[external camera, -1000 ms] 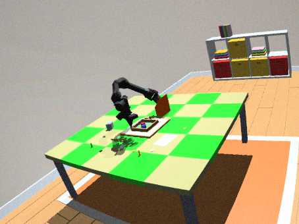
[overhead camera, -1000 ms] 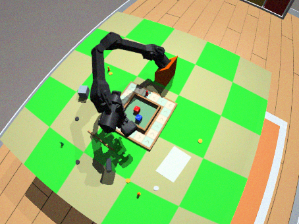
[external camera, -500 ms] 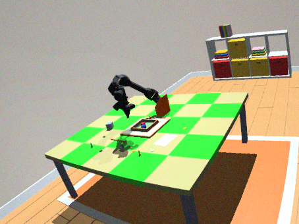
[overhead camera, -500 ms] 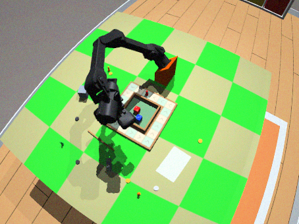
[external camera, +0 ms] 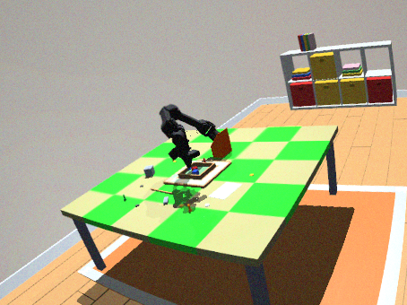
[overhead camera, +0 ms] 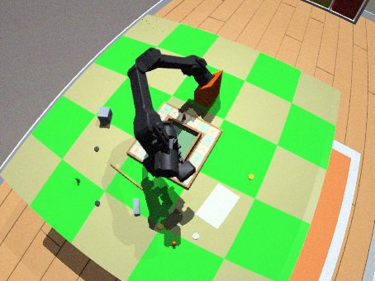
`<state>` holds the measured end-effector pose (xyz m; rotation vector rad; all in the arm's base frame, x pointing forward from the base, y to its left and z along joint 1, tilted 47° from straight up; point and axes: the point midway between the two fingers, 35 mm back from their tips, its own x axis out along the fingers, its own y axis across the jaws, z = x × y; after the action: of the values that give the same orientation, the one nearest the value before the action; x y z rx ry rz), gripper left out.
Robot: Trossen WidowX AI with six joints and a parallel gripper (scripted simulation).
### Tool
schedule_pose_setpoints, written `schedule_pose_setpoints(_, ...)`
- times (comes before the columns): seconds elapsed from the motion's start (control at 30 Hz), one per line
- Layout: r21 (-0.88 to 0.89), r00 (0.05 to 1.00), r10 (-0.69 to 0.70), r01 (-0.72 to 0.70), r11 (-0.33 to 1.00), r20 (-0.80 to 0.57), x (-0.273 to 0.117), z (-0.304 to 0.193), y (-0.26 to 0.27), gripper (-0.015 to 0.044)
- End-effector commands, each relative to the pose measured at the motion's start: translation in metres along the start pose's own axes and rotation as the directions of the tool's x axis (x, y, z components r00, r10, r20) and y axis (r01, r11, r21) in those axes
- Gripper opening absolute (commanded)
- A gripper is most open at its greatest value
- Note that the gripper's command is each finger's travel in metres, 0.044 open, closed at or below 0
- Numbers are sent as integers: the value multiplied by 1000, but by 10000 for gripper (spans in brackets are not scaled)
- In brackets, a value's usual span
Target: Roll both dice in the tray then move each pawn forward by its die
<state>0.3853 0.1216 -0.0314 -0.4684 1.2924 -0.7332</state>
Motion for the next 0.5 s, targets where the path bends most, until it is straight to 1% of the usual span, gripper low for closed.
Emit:
schedule_pose_setpoints(0.0,-3,1000,-6,6,1000,-12,19,-15,23,0)
schedule_pose_setpoints(0.13,-1,1000,-6,6,1000,-13,32,-27,42,0)
schedule_pose_setpoints(0.3,-1,1000,-6,6,1000,-13,36,-27,43,0)
schedule_pose_setpoints(0.47,-1,1000,-6,6,1000,-13,55,-27,43,0)
